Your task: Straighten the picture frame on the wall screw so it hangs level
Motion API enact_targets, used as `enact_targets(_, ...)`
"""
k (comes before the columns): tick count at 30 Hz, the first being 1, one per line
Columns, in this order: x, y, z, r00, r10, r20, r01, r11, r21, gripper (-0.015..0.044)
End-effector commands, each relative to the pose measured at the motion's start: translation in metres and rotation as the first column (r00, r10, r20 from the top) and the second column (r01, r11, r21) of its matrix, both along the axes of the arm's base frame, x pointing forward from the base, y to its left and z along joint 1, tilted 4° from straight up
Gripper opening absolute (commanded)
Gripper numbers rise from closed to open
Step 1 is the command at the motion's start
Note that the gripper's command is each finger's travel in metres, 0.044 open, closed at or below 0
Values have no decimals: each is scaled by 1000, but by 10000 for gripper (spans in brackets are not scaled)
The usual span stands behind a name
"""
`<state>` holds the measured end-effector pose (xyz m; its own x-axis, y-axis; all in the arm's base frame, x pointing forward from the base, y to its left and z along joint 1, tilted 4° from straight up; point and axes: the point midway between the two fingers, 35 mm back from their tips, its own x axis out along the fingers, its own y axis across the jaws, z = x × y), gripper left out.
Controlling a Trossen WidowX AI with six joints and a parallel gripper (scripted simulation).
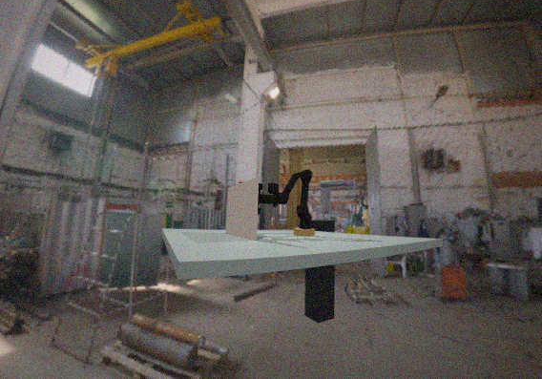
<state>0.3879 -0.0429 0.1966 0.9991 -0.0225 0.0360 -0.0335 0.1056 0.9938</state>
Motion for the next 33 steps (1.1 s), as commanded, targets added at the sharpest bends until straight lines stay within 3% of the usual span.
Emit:
enact_targets(1, 0, 0, 1, 1000, 2, 10, -2, 1000, -1, 0)
enact_targets(33, 1, -1, -7, 1000, 0, 5, 0, 1000, -1, 0)
